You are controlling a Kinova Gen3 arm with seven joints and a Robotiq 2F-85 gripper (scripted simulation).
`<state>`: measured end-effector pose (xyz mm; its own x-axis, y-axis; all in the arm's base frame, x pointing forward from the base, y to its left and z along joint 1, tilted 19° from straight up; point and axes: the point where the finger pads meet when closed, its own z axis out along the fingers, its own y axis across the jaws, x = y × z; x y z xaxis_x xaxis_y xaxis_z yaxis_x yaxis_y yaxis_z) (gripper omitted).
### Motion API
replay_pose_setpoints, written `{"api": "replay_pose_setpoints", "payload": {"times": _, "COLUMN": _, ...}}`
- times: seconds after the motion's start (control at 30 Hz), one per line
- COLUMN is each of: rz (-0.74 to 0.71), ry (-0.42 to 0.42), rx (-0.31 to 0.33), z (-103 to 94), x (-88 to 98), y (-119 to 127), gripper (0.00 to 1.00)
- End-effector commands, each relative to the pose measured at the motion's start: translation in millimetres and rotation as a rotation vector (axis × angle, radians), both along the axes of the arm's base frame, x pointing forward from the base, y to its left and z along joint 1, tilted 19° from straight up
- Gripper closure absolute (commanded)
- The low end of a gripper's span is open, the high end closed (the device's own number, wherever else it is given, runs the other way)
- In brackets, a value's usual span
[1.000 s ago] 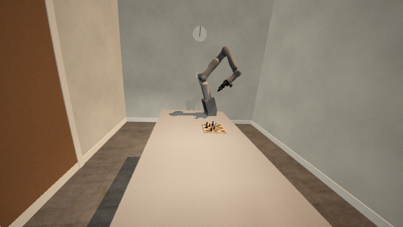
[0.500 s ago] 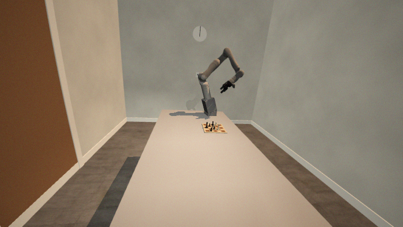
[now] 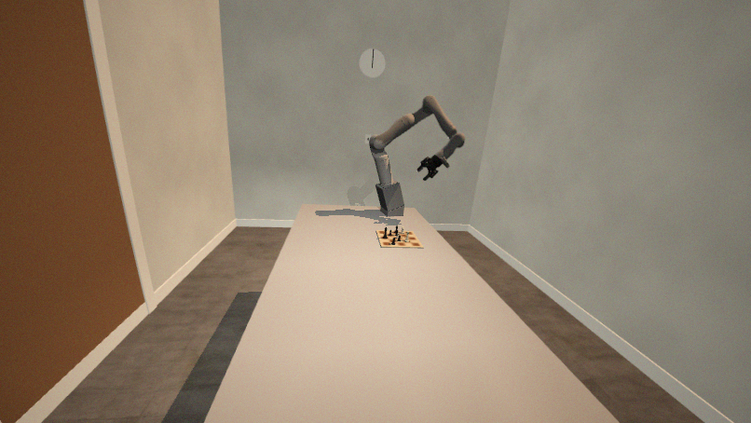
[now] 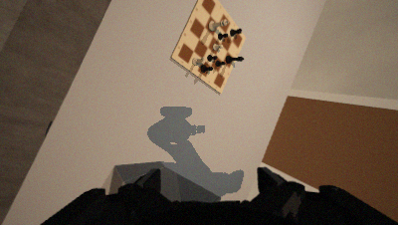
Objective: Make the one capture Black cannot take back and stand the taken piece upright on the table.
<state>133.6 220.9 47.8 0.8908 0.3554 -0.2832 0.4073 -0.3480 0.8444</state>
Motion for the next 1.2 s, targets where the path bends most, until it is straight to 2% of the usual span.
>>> {"api": "replay_pose_setpoints", "payload": {"times": 0.0, "rz": -0.069, "ry": -0.083, "rx": 0.015, "z": -14.2, "x": 21.4, "y": 7, "gripper": 0.0}}
{"api": "replay_pose_setpoints", "payload": {"times": 0.17, "rz": -0.202, "ry": -0.269, "rx": 0.082, "z": -34.6, "x": 53.0, "y": 26, "gripper": 0.0}}
{"api": "replay_pose_setpoints", "payload": {"times": 0.23, "rz": -0.202, "ry": -0.269, "rx": 0.082, "z": -34.6, "x": 53.0, "y": 26, "gripper": 0.0}}
{"api": "replay_pose_setpoints", "payload": {"times": 0.63, "rz": -0.515, "ry": -0.74, "rx": 0.221, "z": -86.6, "x": 144.0, "y": 58, "gripper": 0.0}}
{"api": "replay_pose_setpoints", "payload": {"times": 0.73, "rz": -0.584, "ry": -0.853, "rx": 0.248, "z": -100.2, "x": 166.9, "y": 61, "gripper": 0.0}}
{"api": "replay_pose_setpoints", "payload": {"times": 0.8, "rz": -0.584, "ry": -0.853, "rx": 0.248, "z": -100.2, "x": 166.9, "y": 61, "gripper": 0.0}}
{"api": "replay_pose_setpoints", "payload": {"times": 1.17, "rz": -0.79, "ry": -1.215, "rx": 0.319, "z": -151.7, "x": 237.0, "y": 60, "gripper": 0.0}}
